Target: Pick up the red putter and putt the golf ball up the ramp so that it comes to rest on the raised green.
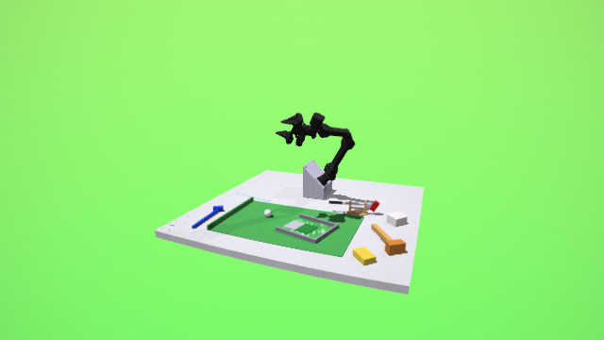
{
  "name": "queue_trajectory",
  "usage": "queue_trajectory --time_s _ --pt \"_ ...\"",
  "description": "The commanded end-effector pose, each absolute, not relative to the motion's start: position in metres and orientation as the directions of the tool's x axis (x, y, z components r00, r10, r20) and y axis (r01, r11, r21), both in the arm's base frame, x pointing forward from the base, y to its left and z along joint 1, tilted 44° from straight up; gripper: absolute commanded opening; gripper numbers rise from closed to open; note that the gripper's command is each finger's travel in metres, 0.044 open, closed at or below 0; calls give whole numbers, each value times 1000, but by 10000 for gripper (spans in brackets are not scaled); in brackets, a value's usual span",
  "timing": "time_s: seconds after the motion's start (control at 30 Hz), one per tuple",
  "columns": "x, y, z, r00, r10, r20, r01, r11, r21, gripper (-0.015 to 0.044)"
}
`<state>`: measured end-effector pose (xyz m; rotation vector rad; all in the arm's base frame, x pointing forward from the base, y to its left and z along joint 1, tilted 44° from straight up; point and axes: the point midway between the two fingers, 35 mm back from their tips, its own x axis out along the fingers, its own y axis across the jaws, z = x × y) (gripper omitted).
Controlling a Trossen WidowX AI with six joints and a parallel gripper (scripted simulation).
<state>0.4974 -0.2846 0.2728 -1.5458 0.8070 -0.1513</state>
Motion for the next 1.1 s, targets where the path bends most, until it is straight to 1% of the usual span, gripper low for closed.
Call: queue_trajectory --time_s 0.0,0.03,0.17,0.27,0.43,0.57,0.67,0.8,0.93,1.07 --pt "498 -282 271 743 -558 -370 -401 72 -913 426" --pt "498 -276 266 748 -536 -391 -420 73 -905 440" --pt "494 -224 226 763 -354 -540 -556 67 -829 440" --pt "483 -182 197 740 -201 -642 -647 49 -761 440" --pt "449 -114 154 632 55 -773 -774 -2 -633 440" --pt "412 -63 127 502 252 -828 -847 -52 -529 440" --pt "380 -27 113 388 392 -835 -887 -89 -454 440" --pt "331 20 103 222 564 -795 -925 -135 -354 440" --pt "281 59 103 67 706 -705 -951 -170 -260 440" --pt "236 95 114 -62 818 -572 -968 -188 -165 440"
